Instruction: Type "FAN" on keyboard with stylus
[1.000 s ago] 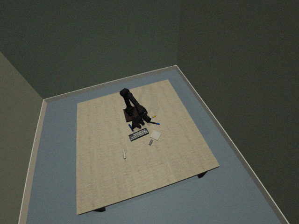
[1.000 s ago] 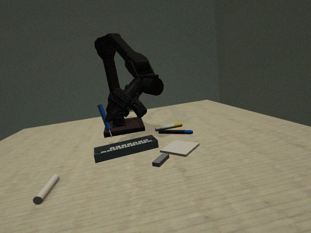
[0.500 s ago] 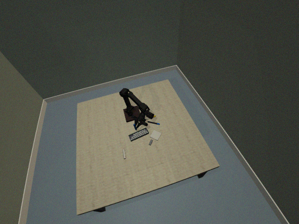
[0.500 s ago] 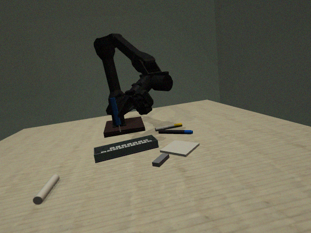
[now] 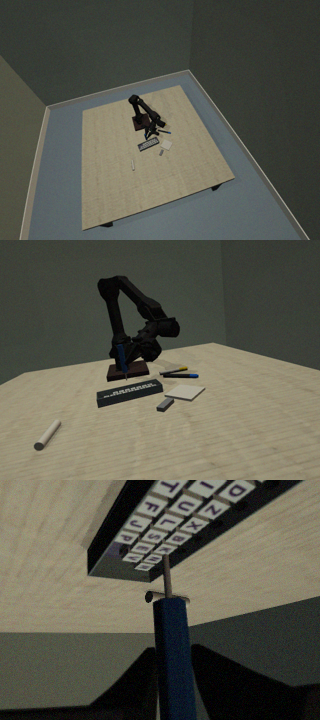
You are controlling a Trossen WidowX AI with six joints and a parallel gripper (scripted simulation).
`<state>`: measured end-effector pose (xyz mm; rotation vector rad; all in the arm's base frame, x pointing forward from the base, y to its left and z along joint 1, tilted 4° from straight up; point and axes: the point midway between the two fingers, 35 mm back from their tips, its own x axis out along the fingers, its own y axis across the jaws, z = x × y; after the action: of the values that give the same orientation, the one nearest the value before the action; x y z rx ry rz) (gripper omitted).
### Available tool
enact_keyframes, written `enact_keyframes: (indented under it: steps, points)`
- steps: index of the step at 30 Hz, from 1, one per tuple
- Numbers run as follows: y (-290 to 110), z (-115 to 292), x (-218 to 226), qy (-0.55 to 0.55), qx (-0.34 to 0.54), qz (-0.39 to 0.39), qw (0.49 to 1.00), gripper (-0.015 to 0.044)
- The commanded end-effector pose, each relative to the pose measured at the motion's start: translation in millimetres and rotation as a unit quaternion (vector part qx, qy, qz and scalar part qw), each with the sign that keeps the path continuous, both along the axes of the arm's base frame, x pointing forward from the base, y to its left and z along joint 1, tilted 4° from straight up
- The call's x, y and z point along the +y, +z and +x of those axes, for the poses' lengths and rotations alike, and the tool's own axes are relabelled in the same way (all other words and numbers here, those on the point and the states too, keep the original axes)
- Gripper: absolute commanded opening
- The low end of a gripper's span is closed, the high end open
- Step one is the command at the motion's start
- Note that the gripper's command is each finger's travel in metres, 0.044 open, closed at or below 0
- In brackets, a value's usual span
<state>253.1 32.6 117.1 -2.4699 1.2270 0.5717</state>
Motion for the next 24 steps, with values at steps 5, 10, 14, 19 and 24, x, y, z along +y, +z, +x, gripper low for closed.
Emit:
enact_keyframes:
  steps: [5,10,14,19,24]
  points:
    - [-18.1,-1.2,-1.9,0.002,0.008,-0.010,1.000,0.0000]
    - [-18.1,-1.2,-1.9,0.002,0.008,-0.010,1.000,0.0000]
    - [-18.1,-1.2,-1.9,0.002,0.008,-0.010,1.000,0.0000]
    - [-18.3,-1.5,-2.8,0.002,0.008,-0.010,1.000,0.0053]
    - [-19.0,-1.6,-3.2,0.002,0.008,-0.010,1.000,0.0081]
